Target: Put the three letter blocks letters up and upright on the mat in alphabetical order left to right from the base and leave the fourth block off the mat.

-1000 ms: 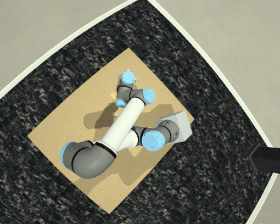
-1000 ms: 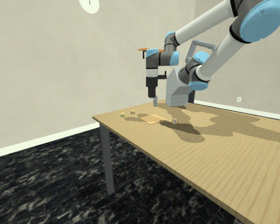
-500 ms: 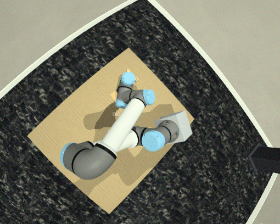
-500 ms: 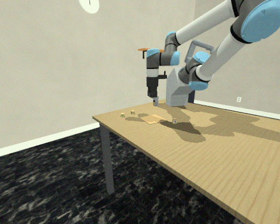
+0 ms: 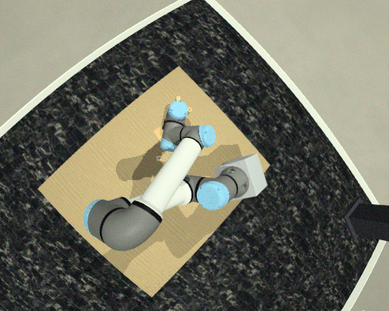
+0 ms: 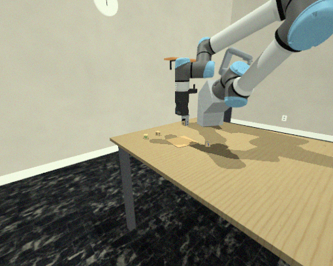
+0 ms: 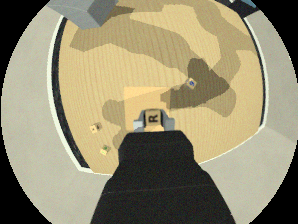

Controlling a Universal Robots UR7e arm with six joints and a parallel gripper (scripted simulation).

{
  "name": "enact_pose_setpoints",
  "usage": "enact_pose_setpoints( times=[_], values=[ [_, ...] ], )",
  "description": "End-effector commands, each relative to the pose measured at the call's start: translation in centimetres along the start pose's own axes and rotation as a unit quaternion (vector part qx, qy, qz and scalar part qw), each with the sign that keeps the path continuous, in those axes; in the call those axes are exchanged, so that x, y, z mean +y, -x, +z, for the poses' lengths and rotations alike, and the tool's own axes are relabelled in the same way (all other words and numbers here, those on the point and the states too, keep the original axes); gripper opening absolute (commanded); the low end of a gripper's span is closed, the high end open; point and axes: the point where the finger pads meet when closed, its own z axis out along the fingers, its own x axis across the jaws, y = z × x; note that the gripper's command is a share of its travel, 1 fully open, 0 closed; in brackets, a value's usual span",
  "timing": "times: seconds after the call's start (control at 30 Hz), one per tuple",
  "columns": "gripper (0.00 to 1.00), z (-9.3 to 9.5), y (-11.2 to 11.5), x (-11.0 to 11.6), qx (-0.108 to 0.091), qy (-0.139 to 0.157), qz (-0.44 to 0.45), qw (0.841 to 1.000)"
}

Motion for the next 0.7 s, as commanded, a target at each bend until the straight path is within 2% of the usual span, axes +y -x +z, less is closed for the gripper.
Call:
enact_pose_setpoints(
  times=[0.0, 0.2, 0.67],
  values=[
    [0.49, -0.09, 0.31, -0.15, -0.001, 0.001, -0.07, 0.998],
    [0.49, -0.09, 0.46, -0.2, -0.001, 0.001, -0.11, 0.994],
    [0.49, -0.09, 0.99, -0.26, -0.001, 0.001, -0.263, 0.965]
  ],
)
